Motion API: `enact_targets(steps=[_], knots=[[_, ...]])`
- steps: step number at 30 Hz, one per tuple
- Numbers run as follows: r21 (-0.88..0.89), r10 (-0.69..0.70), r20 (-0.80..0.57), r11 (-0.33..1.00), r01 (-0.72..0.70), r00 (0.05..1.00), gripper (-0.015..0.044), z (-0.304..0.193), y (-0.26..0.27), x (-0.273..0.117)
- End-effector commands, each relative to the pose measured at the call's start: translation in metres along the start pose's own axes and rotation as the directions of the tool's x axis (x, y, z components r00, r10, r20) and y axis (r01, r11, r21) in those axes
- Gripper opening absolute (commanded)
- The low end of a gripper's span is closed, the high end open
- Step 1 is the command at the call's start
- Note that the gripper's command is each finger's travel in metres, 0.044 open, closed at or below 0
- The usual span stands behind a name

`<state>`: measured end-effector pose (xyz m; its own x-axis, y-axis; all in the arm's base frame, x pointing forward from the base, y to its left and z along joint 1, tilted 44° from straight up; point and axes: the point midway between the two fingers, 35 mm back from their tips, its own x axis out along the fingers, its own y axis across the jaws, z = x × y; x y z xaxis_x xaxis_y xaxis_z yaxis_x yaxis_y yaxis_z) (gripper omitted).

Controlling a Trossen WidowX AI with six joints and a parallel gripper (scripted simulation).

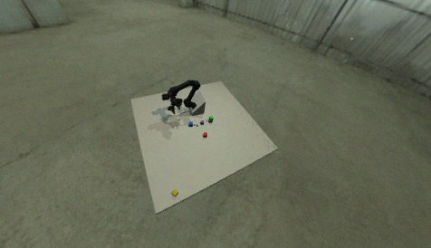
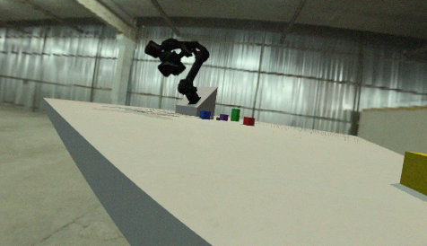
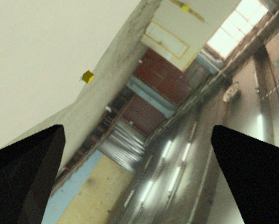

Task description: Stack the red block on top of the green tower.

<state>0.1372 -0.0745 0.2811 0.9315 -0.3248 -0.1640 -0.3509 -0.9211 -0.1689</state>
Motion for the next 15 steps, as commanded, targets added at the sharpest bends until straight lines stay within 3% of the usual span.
enact_targets(steps=[1,15], knots=[[-0.002,-0.001,0.003,1.000,0.001,1.000,0.0426,0.000,0.000,0.000],[-0.200,-0.062,0.287,0.972,0.123,0.956,0.0440,0.003,0.029,0.026]])
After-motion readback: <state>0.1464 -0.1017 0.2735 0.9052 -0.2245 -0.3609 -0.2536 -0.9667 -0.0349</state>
